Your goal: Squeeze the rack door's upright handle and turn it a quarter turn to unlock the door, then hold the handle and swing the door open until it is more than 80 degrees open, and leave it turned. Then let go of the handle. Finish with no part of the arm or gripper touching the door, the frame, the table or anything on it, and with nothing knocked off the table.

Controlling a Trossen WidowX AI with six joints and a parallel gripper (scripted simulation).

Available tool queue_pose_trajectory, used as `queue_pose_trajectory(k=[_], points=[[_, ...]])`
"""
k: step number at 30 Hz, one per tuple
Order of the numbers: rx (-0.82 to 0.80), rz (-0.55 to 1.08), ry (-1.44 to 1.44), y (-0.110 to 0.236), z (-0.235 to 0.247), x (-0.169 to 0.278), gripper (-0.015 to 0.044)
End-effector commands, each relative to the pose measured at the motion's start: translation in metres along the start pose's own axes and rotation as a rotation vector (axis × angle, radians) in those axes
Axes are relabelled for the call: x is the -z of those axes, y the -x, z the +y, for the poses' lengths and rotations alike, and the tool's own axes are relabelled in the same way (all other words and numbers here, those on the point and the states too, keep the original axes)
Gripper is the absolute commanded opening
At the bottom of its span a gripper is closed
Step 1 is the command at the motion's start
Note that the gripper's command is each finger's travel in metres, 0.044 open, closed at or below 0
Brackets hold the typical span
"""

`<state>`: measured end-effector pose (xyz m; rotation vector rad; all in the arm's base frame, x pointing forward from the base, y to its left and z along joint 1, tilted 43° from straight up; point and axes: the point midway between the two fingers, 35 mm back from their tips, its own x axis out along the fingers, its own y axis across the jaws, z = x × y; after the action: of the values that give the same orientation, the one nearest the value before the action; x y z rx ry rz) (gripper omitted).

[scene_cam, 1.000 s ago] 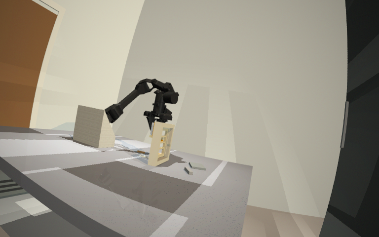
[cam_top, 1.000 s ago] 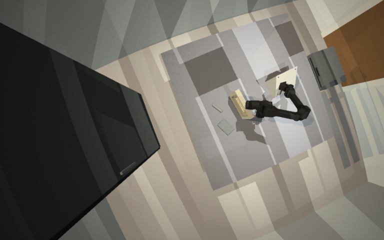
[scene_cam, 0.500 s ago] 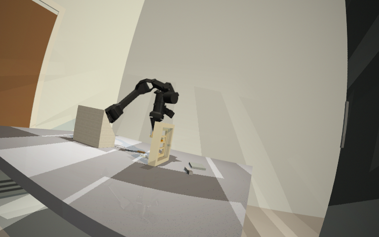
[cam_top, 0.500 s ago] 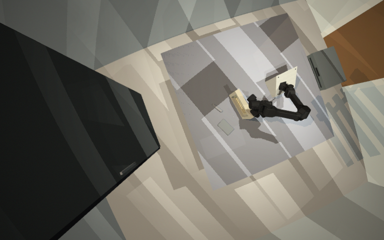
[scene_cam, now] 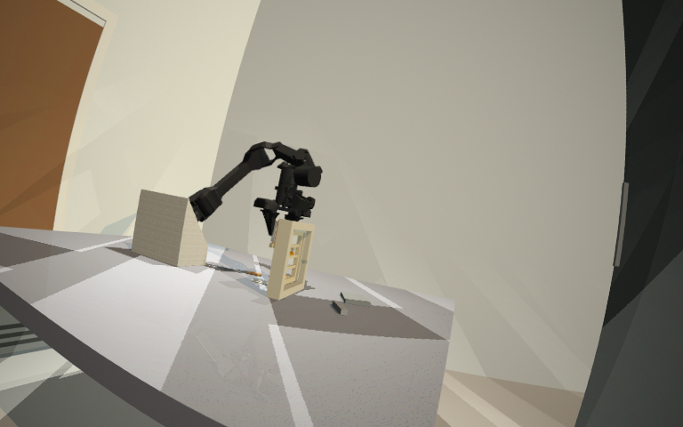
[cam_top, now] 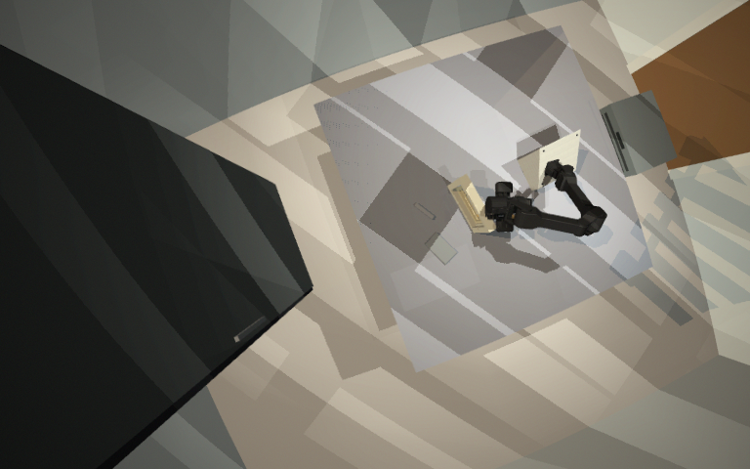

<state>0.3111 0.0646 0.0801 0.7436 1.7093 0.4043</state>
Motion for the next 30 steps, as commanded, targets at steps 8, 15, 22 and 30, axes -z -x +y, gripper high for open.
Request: queue_pose_trajectory(k=[8,15,22,30], points=[[0.001,0.000,-0.566,-0.0003,-0.0001,0.0000,0.0293],[0.001,0.000,-0.913,-0.0003,-0.0001,0.0000,0.0293],[0.001,-0.001,-1.226,-0.0003,-0.0001,0.0000,0.0293],[0.001,-0.001,-1.234,-0.0003,-0.0001,0.0000,0.0293]])
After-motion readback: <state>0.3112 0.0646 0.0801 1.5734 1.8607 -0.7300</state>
